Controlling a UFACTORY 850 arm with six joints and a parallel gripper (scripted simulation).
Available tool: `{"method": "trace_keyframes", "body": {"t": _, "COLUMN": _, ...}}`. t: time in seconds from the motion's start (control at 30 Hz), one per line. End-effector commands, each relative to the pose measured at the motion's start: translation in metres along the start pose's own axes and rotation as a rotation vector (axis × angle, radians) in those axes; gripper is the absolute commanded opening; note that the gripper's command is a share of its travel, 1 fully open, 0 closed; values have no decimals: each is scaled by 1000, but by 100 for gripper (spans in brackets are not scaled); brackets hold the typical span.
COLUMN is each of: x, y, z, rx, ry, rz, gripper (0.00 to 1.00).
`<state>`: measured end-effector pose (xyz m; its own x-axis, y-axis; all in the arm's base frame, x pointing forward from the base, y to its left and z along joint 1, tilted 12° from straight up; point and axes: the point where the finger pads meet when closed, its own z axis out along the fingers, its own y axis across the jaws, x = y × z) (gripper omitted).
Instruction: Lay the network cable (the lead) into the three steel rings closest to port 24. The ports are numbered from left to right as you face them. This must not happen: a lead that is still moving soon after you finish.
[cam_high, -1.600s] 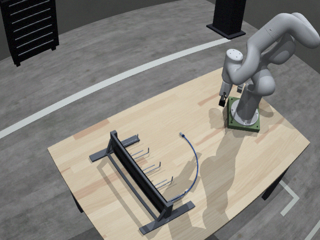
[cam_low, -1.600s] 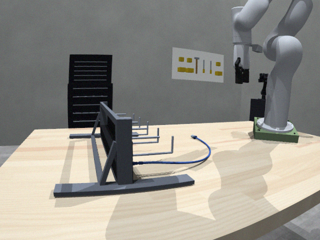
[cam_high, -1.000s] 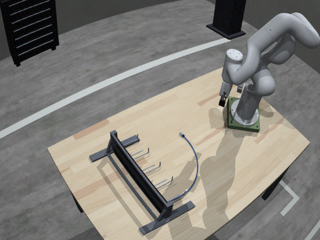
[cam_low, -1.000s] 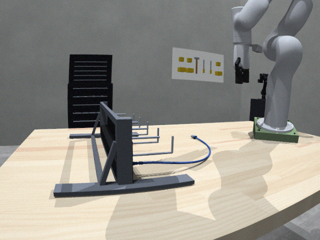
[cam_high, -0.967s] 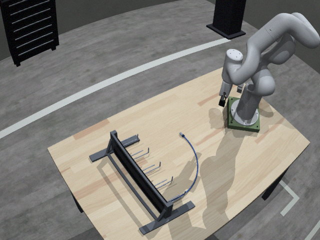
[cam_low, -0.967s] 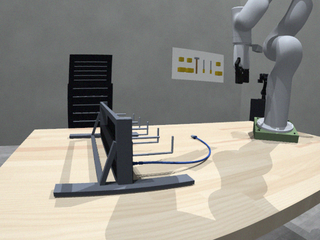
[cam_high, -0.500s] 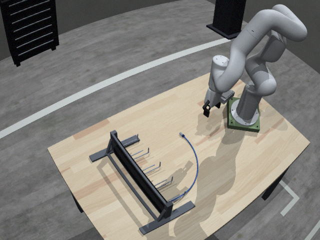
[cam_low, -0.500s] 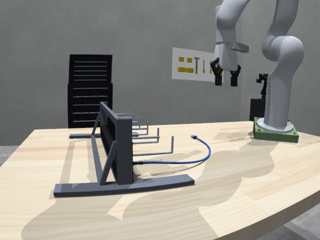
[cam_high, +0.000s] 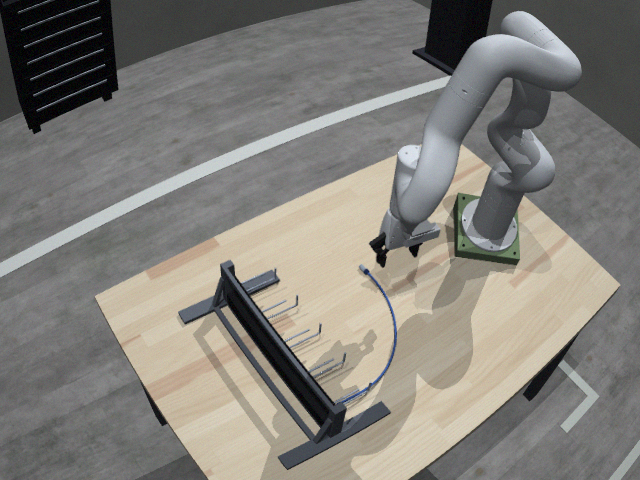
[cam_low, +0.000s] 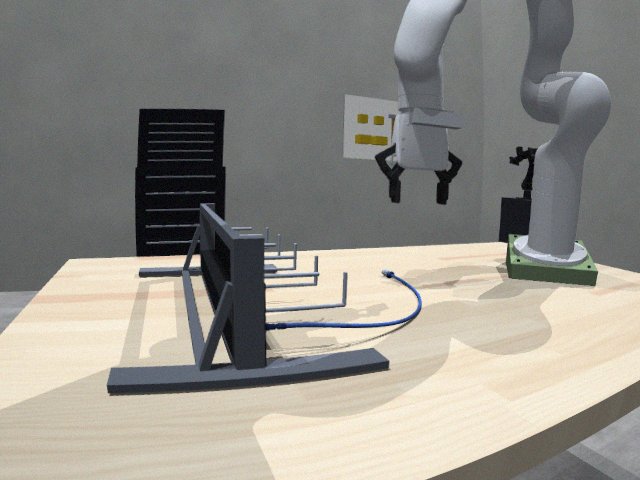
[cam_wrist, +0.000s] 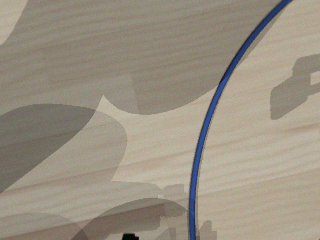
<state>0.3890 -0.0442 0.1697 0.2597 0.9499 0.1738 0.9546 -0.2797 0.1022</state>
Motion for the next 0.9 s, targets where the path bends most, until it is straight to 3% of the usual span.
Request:
{"method": "trace_keyframes", "body": {"t": 0.0, "x": 1, "y": 5, "z": 3, "rx": -2, "ry": -1, "rz": 10, "gripper": 100}}
{"method": "trace_keyframes", "body": {"t": 0.07, "x": 1, "y": 5, "z": 3, "rx": -2, "ry": -1, "rz": 10, "gripper": 100}}
{"method": "trace_keyframes", "body": {"t": 0.1, "x": 1, "y": 5, "z": 3, "rx": -2, "ry": -1, "rz": 10, "gripper": 0}}
{"method": "trace_keyframes", "body": {"t": 0.87, "x": 1, "y": 5, "z": 3, "rx": -2, "ry": -1, "rz": 10, "gripper": 0}}
